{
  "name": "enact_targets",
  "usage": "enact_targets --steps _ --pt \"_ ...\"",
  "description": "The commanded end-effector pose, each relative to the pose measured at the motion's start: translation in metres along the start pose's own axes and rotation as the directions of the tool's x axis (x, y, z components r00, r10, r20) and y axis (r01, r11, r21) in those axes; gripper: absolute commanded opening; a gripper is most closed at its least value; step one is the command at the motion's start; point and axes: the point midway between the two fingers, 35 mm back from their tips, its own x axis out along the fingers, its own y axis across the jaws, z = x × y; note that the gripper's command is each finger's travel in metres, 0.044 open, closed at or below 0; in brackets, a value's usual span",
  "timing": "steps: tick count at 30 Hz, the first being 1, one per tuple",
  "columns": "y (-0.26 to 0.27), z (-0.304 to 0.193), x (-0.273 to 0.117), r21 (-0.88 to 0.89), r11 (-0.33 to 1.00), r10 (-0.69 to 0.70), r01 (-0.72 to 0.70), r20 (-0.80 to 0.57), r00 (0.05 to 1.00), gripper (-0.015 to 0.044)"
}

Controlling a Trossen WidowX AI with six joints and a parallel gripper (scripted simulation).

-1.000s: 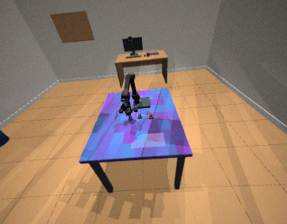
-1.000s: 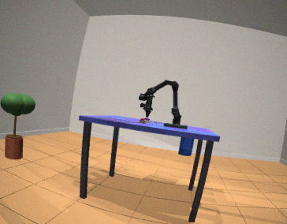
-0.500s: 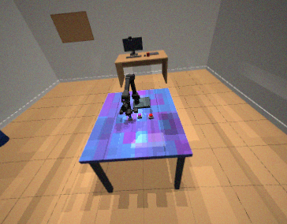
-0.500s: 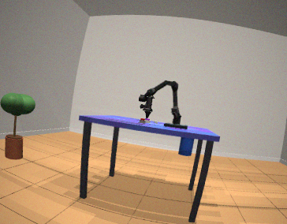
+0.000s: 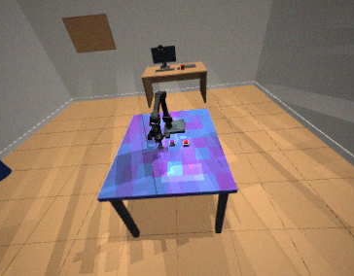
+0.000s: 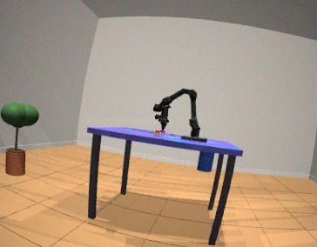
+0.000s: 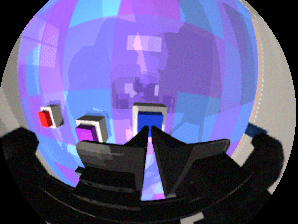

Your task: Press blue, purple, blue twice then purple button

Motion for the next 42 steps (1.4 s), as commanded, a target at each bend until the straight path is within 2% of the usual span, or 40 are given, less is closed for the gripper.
enact_targets --steps 1,28,42 --pt "0.000 0.002 -0.025 -0.005 1.000 -0.002 0.002 0.015 1.000 0.0020" --pt "0.000 0.002 0.007 -0.005 1.000 -0.002 0.002 0.015 1.000 0.0020" --pt "0.000 0.002 0.008 -0.005 1.000 -0.002 0.002 0.015 1.000 0.0020"
